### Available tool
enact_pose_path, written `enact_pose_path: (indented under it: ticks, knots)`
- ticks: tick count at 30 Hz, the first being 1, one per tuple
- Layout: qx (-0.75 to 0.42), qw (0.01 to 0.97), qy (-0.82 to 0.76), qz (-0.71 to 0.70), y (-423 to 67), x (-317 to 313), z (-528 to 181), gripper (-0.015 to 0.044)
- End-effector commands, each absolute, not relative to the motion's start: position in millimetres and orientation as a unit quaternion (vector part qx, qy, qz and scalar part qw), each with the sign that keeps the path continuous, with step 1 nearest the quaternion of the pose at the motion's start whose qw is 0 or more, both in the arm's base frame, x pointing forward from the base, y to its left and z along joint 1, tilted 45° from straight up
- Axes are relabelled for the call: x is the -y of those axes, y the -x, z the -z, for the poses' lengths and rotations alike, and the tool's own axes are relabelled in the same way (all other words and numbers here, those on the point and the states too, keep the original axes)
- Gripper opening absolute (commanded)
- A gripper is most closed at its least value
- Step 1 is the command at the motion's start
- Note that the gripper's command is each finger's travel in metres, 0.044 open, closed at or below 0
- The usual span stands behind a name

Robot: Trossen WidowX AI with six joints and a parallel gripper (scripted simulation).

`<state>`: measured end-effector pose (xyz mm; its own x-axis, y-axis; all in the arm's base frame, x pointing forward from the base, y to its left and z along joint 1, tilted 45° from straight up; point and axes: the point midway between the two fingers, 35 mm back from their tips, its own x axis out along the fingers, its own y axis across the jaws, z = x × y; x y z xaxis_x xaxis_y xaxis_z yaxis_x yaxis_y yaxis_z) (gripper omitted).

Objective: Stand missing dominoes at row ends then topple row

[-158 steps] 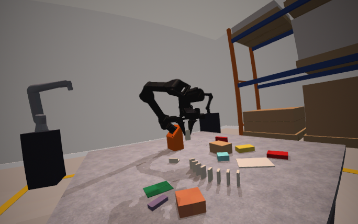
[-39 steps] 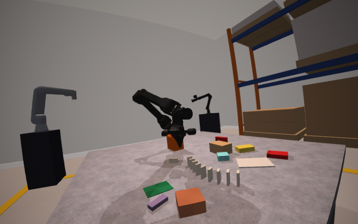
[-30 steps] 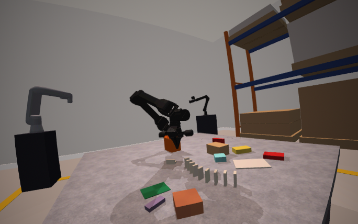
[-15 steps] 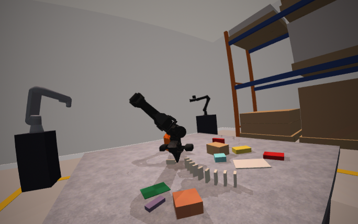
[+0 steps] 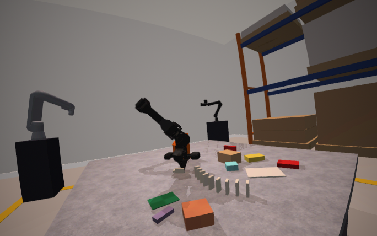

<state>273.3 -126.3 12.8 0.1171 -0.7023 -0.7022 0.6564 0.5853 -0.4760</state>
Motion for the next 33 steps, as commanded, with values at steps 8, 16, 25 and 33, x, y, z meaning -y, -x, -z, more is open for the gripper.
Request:
enact_pose_path:
  ticks: [8, 16, 25, 33]
  knots:
    - [-0.487, 0.746, 0.023, 0.453, -256, 104, -55, 0.0]
    - [-0.487, 0.746, 0.025, 0.453, -240, 89, -83, 0.0]
    - [-0.28, 0.7, -0.259, 0.604, -234, 98, -90, 0.0236]
    - [-0.037, 0.555, -0.499, 0.665, -227, 107, -99, 0.044]
